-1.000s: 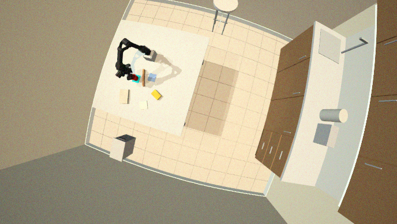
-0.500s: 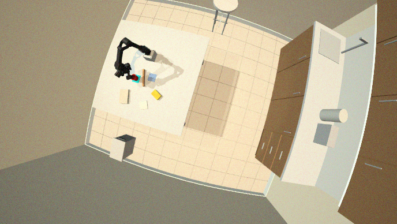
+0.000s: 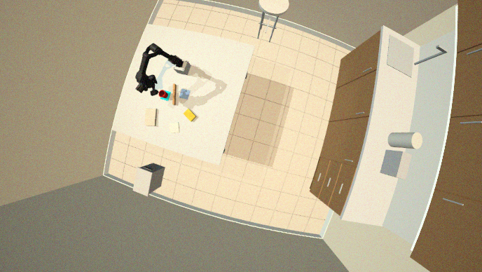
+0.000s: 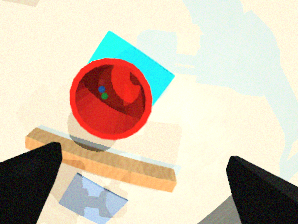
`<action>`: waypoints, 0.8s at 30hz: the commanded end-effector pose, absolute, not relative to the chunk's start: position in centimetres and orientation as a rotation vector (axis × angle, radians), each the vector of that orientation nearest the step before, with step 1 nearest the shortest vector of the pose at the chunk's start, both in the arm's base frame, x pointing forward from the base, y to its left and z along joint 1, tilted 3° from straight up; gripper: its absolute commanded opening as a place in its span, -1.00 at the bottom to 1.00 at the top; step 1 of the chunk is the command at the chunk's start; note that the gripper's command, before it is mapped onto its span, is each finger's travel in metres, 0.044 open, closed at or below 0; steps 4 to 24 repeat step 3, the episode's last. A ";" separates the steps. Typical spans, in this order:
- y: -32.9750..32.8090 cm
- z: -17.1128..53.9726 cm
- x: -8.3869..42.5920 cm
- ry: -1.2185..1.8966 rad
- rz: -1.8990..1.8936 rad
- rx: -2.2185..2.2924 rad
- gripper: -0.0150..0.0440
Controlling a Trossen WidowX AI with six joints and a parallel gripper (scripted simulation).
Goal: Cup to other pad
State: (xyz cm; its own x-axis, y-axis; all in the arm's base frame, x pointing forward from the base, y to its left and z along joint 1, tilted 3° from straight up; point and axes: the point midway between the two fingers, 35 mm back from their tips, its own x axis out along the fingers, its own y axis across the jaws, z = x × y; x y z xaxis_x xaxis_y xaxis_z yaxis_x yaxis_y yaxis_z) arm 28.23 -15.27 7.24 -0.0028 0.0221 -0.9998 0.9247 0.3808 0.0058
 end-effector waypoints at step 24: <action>-15.3 7.2 28.2 1.384 -0.905 0.933 1.00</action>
